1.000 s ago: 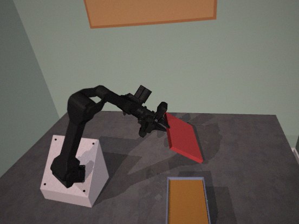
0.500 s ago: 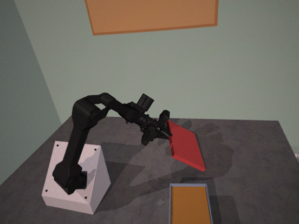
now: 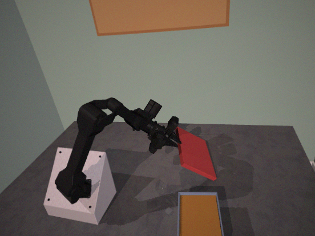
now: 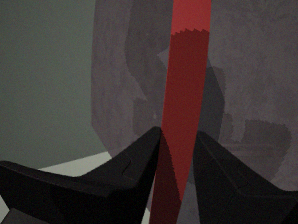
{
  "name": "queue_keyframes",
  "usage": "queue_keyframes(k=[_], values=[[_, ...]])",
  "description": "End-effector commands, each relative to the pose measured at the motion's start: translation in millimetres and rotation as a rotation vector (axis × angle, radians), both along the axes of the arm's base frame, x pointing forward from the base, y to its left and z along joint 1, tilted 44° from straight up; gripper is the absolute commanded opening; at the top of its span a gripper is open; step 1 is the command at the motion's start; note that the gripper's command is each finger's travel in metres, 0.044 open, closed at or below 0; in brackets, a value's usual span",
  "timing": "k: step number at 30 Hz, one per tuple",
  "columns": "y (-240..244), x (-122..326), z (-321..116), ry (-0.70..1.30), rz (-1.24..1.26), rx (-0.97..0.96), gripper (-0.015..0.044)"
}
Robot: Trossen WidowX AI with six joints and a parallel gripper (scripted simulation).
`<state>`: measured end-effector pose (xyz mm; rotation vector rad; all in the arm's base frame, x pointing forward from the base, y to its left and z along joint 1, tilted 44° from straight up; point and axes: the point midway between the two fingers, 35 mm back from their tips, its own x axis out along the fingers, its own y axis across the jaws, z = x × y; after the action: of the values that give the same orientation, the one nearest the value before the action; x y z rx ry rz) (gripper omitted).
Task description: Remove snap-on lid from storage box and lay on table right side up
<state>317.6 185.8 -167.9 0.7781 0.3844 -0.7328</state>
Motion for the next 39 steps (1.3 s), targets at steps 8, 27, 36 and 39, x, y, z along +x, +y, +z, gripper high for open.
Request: queue_keyframes(k=[8, 27, 36, 39], values=[[-9.1, -2.0, -8.7, 0.006, -0.003, -0.007, 0.0000], [-19.5, -3.7, -19.8, 0.006, -0.003, -0.008, 0.0000], [-24.5, -4.5, -25.1, 0.005, -0.003, -0.008, 0.0000], [-26.1, -4.7, -26.9, 0.005, -0.003, -0.008, 0.0000]])
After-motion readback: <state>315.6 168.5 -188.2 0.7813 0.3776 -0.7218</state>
